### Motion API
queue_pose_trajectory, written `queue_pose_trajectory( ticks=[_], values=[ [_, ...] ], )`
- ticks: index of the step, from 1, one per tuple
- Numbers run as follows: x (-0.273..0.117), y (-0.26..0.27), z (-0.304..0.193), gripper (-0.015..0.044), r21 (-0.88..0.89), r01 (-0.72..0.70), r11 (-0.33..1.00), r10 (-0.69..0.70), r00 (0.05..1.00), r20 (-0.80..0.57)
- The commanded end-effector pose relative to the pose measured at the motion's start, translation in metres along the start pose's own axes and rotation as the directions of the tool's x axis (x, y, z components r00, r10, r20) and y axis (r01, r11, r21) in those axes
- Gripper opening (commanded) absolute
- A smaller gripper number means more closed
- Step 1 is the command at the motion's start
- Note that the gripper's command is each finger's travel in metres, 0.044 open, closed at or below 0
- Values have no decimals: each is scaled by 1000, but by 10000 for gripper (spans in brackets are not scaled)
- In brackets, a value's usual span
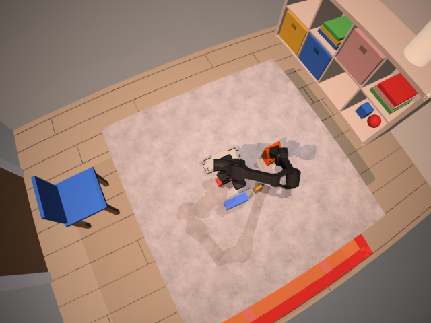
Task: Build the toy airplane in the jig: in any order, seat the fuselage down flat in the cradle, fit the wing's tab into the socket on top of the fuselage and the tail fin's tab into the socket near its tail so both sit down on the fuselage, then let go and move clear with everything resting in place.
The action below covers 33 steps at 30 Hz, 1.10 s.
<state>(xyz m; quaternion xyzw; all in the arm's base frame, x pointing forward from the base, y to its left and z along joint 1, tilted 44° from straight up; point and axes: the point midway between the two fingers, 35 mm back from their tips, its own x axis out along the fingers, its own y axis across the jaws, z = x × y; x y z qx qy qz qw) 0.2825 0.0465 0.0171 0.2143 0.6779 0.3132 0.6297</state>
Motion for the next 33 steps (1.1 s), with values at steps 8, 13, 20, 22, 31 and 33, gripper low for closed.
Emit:
queue_pose_trajectory(
  ticks=[8,13,20,22,31,33],
  values=[
    [-36,0,1,0,-10,7,1000,-7,1000,12],
    [-52,1,-1,0,-11,5,1000,-5,1000,11],
    [-73,2,-5,0,-11,1,1000,-1,1000,10],
    [-75,3,-6,0,-11,1,1000,0,1000,10],
    [-69,-12,-6,0,7,5,1000,-5,1000,1],
    [-66,-18,-6,0,14,6,1000,-6,1000,-3]
  ],
)
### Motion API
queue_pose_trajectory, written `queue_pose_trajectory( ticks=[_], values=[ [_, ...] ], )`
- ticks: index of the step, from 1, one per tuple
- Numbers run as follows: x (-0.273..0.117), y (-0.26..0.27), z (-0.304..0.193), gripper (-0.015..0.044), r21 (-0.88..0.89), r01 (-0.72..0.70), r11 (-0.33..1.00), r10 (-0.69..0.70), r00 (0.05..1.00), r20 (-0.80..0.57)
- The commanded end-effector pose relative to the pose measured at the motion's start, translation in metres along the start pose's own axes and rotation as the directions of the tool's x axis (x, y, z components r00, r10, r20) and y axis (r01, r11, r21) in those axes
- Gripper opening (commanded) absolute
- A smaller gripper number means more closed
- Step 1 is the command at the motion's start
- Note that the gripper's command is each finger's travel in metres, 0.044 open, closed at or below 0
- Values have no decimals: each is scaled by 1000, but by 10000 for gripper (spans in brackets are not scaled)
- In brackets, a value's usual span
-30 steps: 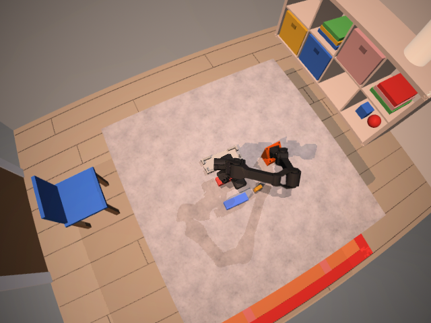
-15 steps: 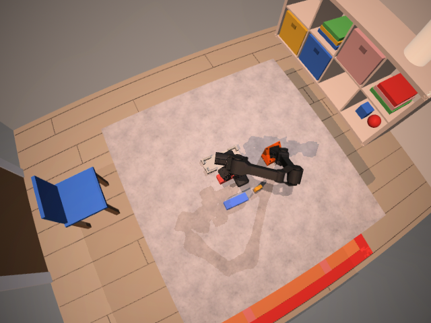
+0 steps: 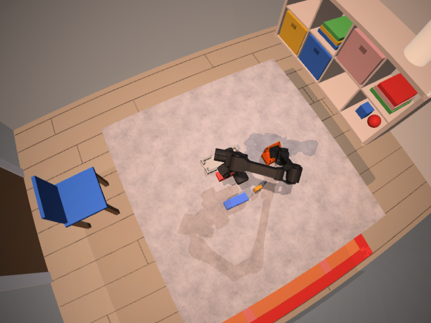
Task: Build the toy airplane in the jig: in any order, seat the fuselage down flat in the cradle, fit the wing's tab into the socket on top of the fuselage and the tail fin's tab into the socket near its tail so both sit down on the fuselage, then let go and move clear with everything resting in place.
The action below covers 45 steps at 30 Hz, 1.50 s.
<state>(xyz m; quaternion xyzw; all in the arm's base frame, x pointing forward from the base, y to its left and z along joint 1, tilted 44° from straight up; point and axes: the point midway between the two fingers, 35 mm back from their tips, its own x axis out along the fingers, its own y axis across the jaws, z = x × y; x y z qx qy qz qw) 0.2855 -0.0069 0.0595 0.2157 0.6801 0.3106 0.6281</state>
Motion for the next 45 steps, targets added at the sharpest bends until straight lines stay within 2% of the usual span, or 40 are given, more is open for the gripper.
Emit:
queue_pose_trajectory(
  ticks=[1,42,45],
  values=[
    [2,-12,0,0,6,5,1000,-5,1000,0],
    [60,-126,-1,0,-39,5,999,-5,1000,16],
    [60,-126,0,79,-39,5,999,-5,1000,16]
  ],
)
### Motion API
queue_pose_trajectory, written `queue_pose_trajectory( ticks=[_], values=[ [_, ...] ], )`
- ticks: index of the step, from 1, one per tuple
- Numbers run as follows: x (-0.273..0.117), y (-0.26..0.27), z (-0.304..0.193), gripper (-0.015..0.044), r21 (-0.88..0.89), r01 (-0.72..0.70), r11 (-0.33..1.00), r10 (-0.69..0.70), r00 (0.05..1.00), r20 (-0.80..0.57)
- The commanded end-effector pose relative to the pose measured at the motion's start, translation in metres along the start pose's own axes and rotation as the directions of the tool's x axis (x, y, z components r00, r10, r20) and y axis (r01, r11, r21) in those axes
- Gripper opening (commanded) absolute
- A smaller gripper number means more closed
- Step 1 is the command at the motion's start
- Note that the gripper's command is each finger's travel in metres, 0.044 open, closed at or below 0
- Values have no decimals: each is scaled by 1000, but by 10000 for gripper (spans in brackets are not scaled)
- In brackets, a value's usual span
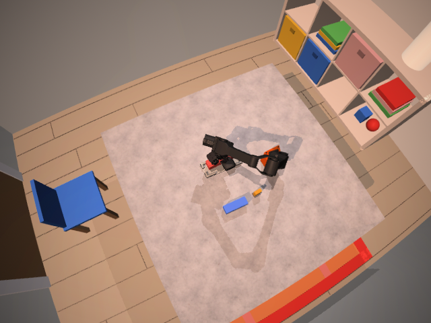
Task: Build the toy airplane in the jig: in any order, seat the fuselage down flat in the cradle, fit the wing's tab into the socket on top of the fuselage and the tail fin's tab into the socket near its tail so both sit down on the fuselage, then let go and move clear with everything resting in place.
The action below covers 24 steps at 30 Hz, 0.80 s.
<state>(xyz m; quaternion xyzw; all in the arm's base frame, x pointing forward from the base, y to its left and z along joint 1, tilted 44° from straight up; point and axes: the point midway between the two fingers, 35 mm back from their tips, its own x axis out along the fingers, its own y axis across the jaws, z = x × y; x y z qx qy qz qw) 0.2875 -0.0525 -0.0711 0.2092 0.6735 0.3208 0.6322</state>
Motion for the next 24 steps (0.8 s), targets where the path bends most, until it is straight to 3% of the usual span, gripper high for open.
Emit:
queue_pose_trajectory(
  ticks=[1,5,24],
  values=[
    [-3,-3,2,105,-11,9,1000,-9,1000,10],
    [-2,-3,2,195,-11,9,1000,-9,1000,10],
    [1,-5,3,195,-11,9,1000,-9,1000,10]
  ],
)
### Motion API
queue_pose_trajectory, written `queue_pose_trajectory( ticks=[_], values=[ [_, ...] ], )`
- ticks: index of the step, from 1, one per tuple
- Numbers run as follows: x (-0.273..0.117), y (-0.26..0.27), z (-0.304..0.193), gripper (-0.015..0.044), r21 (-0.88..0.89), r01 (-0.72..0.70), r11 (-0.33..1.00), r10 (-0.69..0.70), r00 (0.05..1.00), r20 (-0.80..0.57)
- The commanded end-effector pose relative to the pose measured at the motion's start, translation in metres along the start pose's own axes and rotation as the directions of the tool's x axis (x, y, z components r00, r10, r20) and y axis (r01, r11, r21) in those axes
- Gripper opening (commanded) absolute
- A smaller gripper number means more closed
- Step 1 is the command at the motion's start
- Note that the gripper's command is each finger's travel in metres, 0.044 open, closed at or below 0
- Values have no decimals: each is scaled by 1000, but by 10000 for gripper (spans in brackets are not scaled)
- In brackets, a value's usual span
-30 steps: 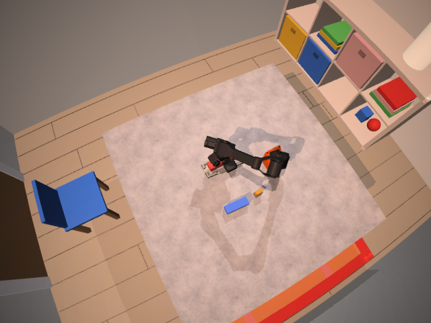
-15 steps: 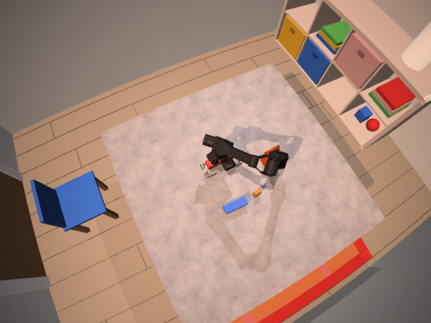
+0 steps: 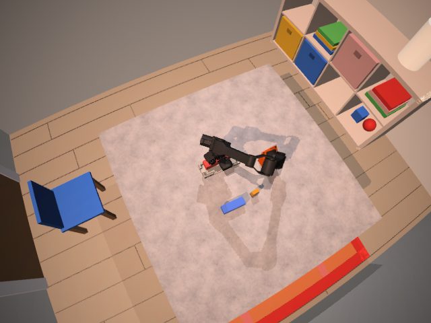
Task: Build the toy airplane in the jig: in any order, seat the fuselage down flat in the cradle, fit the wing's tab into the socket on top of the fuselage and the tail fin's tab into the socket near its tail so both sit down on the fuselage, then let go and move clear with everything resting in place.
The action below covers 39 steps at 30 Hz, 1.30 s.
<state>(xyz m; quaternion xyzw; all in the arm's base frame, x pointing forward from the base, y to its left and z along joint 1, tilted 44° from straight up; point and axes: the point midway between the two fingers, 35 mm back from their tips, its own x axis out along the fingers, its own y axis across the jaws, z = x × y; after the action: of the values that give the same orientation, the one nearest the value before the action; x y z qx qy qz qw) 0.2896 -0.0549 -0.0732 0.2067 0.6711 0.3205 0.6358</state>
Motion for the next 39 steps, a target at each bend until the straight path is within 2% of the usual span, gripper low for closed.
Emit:
queue_pose_trajectory(
  ticks=[1,25,30,35,39],
  values=[
    [3,-1,2,195,-5,4,1000,-4,1000,4],
    [36,-1,1,195,-5,3,1000,-3,1000,4],
    [36,-1,1,161,-14,4,1000,-4,1000,-1],
    [36,-1,1,30,-14,4,1000,-4,1000,-1],
    [36,-1,1,135,-14,4,1000,-4,1000,-1]
  ],
)
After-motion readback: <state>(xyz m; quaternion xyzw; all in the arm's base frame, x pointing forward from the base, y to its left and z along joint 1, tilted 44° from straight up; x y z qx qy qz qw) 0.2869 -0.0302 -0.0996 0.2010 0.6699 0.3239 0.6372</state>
